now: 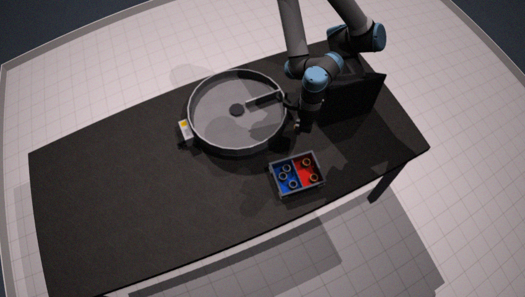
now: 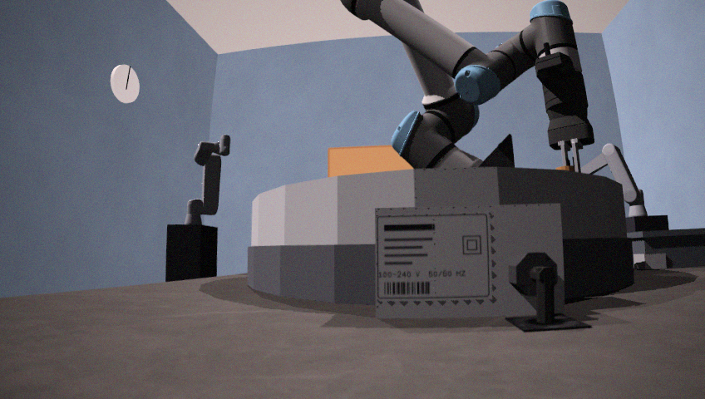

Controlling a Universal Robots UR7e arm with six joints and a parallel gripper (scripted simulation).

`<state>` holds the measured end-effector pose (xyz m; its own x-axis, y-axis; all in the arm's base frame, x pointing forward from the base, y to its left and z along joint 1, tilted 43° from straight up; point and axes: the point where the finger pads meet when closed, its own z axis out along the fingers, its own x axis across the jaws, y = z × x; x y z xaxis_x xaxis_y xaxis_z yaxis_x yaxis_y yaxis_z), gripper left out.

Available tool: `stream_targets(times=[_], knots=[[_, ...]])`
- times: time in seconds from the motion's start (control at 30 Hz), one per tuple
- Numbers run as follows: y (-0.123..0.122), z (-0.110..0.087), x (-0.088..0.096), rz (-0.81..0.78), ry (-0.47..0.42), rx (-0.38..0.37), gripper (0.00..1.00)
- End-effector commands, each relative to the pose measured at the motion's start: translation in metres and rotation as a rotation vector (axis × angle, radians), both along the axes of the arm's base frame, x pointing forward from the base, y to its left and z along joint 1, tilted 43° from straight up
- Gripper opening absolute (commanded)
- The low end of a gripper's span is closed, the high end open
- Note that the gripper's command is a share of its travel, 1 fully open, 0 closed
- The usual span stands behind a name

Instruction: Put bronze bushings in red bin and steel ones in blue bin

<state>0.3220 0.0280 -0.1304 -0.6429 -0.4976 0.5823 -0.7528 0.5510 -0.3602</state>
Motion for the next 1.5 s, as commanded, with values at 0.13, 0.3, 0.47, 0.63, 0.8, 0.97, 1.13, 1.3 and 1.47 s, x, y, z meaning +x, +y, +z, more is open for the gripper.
stream_targets(times=[0.13, 0.3, 0.47, 0.63, 0.8, 0.97, 1.13, 1.3, 1.47], knots=[[0.042, -0.041, 0.013, 0.168, 0.156, 0.032, 0.0], [0.051, -0.05, 0.015, 0.202, 0.188, 0.039, 0.0], [0.082, -0.08, 0.024, 0.329, 0.305, 0.064, 0.0], [0.084, -0.082, 0.025, 0.337, 0.313, 0.066, 0.0], [0.084, -0.082, 0.025, 0.337, 0.313, 0.066, 0.0], [0.083, -0.081, 0.024, 0.336, 0.311, 0.066, 0.0], [0.083, -0.081, 0.024, 0.337, 0.312, 0.066, 0.0], [0.068, -0.098, 0.021, 0.337, 0.312, 0.066, 0.0], [0.064, -0.102, 0.02, 0.337, 0.312, 0.066, 0.0]])
